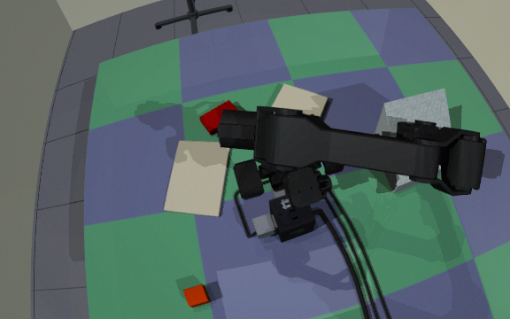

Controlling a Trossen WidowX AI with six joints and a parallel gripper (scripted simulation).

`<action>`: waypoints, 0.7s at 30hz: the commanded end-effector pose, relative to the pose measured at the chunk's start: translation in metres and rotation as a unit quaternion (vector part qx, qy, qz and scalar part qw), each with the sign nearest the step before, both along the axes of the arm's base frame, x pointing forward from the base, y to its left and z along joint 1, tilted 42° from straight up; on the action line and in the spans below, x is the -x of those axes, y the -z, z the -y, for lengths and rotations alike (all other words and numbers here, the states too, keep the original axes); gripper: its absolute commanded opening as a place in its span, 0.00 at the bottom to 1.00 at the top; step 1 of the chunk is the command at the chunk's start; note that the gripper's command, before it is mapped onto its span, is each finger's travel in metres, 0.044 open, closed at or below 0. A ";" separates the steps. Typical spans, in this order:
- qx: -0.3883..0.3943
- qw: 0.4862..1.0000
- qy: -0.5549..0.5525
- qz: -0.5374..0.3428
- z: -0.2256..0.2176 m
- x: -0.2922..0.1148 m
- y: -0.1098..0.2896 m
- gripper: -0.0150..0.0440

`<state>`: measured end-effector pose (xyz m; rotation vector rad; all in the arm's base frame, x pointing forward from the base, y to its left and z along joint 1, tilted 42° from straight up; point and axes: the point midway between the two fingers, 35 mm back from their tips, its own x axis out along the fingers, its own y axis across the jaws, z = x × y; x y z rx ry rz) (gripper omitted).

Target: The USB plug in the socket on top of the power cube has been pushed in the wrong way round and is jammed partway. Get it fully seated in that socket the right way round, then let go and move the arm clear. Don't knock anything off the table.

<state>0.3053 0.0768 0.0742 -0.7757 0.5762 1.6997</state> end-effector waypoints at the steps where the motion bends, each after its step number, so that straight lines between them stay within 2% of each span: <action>1: -0.003 1.000 -0.002 0.002 -0.001 0.000 0.001 0.25; 21: -0.008 1.000 -0.005 0.004 -0.003 0.000 0.001 0.25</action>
